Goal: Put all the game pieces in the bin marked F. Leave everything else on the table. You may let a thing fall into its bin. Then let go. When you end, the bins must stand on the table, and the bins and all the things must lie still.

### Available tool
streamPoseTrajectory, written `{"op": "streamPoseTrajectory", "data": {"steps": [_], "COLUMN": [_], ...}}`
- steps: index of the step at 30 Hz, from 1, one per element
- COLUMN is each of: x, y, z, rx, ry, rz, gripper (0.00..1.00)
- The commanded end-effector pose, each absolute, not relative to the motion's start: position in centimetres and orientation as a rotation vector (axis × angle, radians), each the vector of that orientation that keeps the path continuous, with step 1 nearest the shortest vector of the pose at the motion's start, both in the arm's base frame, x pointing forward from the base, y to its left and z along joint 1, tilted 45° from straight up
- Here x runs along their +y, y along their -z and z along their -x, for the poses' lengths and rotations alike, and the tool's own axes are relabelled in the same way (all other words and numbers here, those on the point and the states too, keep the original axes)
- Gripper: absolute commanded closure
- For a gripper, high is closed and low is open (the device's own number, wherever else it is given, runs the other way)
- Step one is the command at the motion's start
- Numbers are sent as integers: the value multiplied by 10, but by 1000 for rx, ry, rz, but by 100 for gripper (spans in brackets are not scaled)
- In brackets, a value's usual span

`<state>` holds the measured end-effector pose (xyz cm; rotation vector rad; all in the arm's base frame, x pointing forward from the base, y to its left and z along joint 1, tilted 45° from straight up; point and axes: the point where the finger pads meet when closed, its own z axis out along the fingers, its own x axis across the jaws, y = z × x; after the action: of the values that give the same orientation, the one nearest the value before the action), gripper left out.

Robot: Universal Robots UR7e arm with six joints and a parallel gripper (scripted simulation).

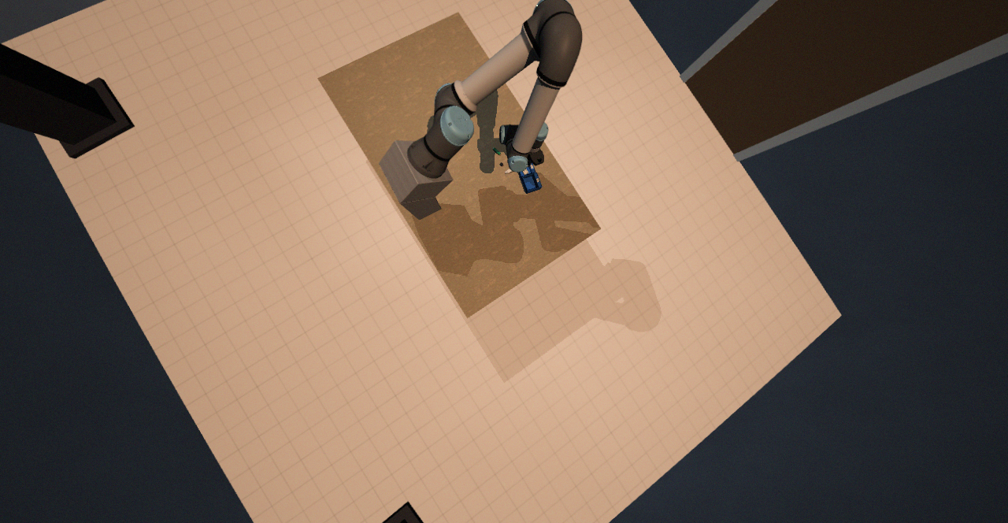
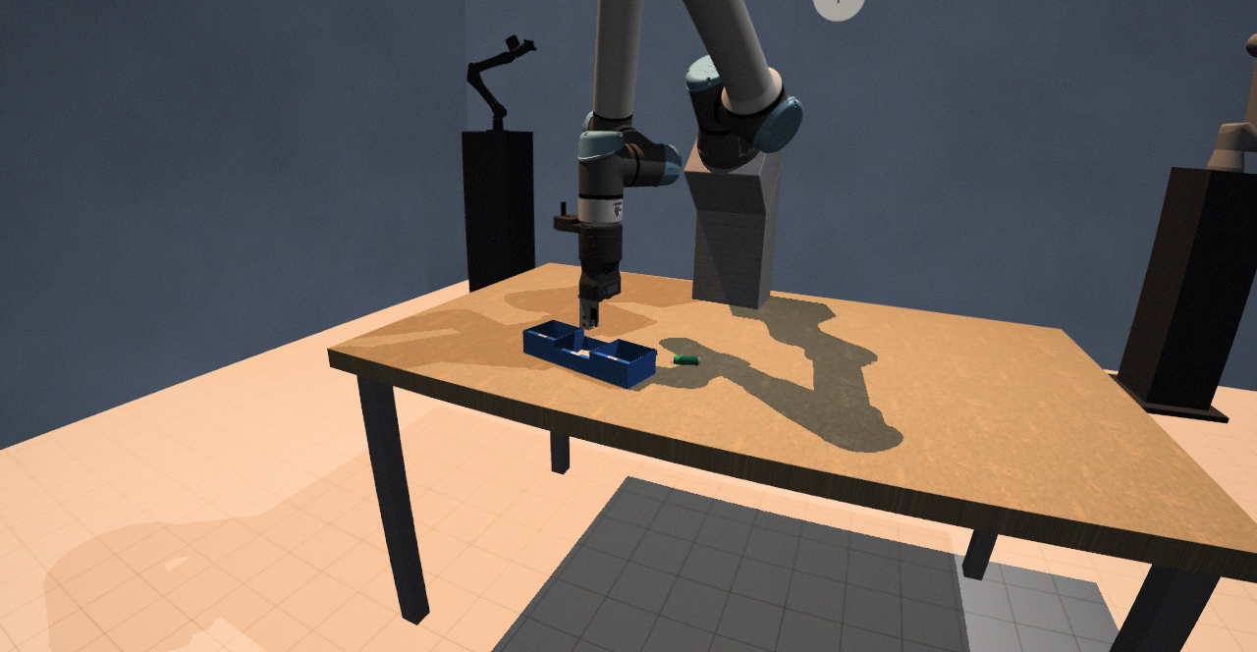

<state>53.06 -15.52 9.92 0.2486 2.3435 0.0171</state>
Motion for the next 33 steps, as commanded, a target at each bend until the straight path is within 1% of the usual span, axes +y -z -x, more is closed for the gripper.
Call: {"op": "streamPoseTrajectory", "data": {"steps": [1, 16, 33], "x": [-155, -155, -157], "y": [-100, -97, -75], "z": [-531, -533, -554], "rx": [2341, 2341, 2341], "ry": [-29, -29, -29], "rz": [-298, -298, -298], "gripper": [66, 66, 66]}}
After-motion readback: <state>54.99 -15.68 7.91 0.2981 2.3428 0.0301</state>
